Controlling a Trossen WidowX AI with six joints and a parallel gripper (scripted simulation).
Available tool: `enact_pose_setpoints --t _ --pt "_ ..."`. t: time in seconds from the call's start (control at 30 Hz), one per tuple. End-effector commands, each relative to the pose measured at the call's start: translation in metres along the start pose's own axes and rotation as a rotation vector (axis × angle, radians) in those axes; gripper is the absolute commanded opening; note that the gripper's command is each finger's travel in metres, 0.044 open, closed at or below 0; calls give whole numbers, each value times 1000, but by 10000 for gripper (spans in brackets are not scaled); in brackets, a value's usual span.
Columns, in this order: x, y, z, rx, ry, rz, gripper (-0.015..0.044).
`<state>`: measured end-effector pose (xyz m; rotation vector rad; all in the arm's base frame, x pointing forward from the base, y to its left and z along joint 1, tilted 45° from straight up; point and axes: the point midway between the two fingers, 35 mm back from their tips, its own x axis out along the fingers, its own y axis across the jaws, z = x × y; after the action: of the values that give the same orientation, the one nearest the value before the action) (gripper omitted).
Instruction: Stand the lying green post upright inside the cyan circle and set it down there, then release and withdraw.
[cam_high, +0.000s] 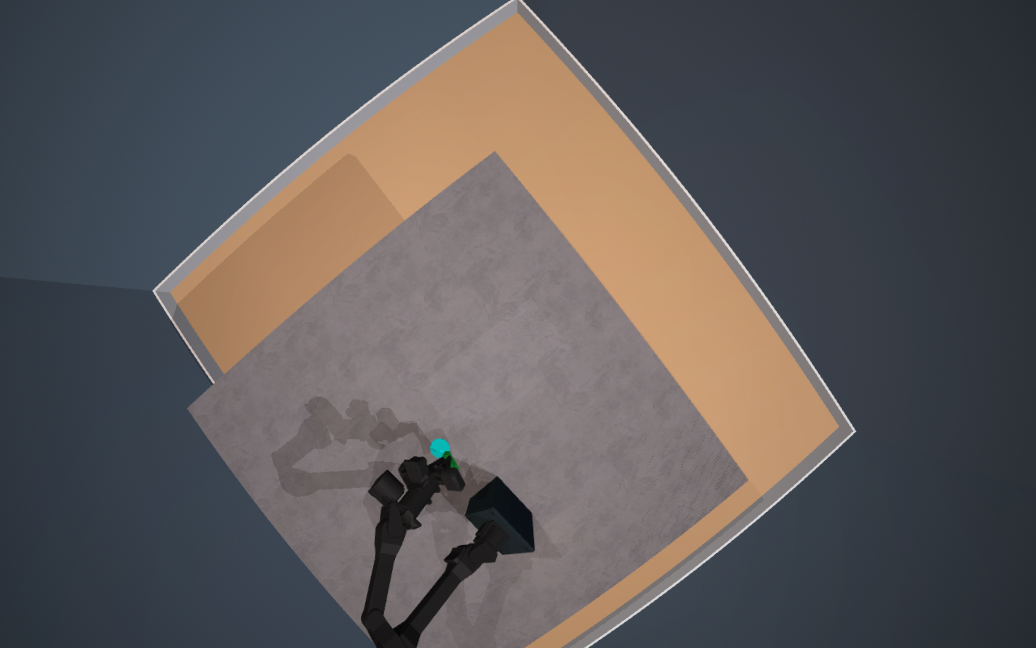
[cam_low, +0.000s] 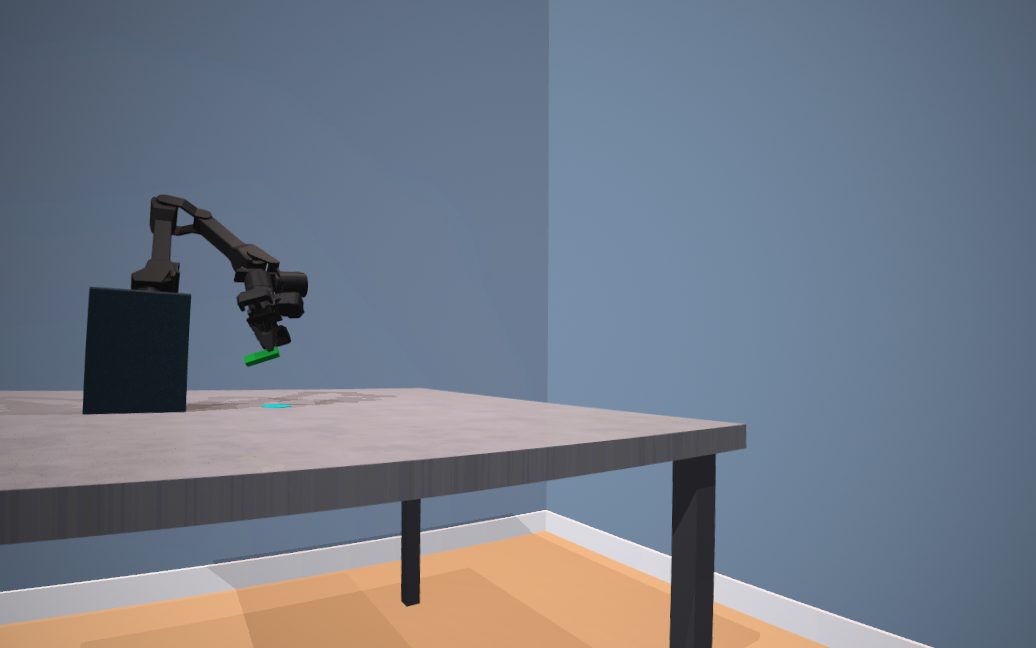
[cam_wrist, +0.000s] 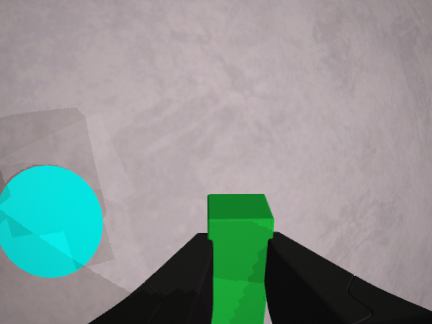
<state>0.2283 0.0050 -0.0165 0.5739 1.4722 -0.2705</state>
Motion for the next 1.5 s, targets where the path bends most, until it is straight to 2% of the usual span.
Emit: enact_pose_setpoints --t 0.0,1.47 --pt "1 0 -1 5 -21 -15 23" --pt "2 1 0 69 -281 -84 23"
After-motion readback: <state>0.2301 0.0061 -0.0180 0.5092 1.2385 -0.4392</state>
